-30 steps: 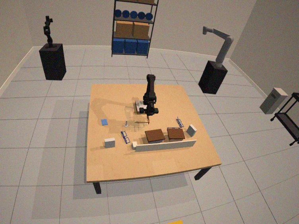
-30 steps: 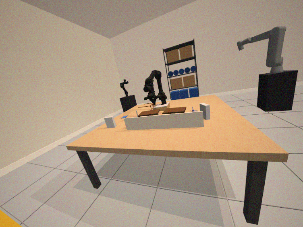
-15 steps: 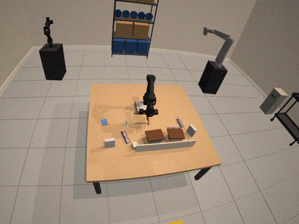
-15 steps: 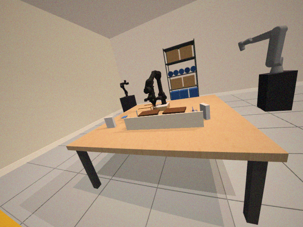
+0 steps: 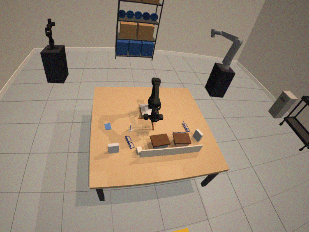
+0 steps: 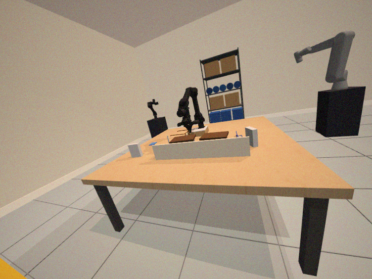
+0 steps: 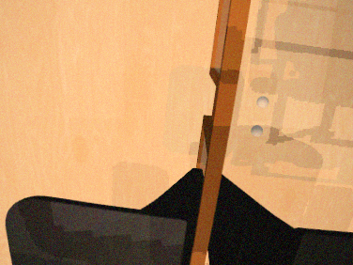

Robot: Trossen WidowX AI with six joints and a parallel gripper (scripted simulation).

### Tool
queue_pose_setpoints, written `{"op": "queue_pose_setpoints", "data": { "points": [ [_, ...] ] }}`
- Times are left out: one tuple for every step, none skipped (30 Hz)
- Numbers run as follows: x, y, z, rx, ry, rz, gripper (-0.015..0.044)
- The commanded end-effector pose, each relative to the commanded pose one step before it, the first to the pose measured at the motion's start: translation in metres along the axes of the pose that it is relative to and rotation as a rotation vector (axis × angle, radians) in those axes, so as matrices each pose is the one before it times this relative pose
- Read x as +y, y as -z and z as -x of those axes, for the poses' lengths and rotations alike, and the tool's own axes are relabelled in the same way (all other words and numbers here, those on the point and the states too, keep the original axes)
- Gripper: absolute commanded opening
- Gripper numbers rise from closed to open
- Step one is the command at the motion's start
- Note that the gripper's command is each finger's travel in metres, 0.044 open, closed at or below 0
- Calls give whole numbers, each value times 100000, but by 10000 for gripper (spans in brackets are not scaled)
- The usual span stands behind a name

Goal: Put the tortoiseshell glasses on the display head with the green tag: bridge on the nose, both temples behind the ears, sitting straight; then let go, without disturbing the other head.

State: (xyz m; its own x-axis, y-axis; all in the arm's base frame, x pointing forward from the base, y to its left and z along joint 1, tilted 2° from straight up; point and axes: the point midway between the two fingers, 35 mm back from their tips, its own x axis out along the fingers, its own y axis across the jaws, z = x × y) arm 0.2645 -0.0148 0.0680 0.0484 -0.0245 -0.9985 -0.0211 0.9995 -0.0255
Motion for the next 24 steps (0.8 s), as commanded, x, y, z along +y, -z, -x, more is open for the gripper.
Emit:
{"op": "queue_pose_setpoints", "data": {
  "points": [
    [-103, 215, -547, 884, 640, -287, 0],
    [0, -2, -97, 0, 0, 0, 0],
    [0, -2, -97, 0, 0, 0, 0],
    [0, -2, -96, 0, 0, 0, 0],
    [0, -1, -96, 0, 0, 0, 0],
    [0, -1, -96, 0, 0, 0, 0],
    [0, -1, -96, 0, 0, 0, 0],
    [0, 0, -96, 0, 0, 0, 0],
    [0, 0, -96, 0, 0, 0, 0],
    [0, 1, -96, 1, 0, 0, 0],
    [0, 1, -96, 1, 0, 0, 0],
    [0, 1, -96, 1, 0, 0, 0],
    [0, 2, -96, 1, 0, 0, 0],
    [0, 2, -96, 1, 0, 0, 0],
    [0, 3, -95, 1, 0, 0, 0],
    [0, 3, -95, 1, 0, 0, 0],
    [0, 3, -95, 1, 0, 0, 0],
    [0, 4, -95, 1, 0, 0, 0],
    [0, 4, -95, 1, 0, 0, 0],
    [0, 5, -95, 1, 0, 0, 0],
    [0, 5, -95, 1, 0, 0, 0],
    [0, 5, -95, 1, 0, 0, 0],
    [0, 6, -94, 1, 0, 0, 0],
    [0, 6, -94, 1, 0, 0, 0]
  ]
}}
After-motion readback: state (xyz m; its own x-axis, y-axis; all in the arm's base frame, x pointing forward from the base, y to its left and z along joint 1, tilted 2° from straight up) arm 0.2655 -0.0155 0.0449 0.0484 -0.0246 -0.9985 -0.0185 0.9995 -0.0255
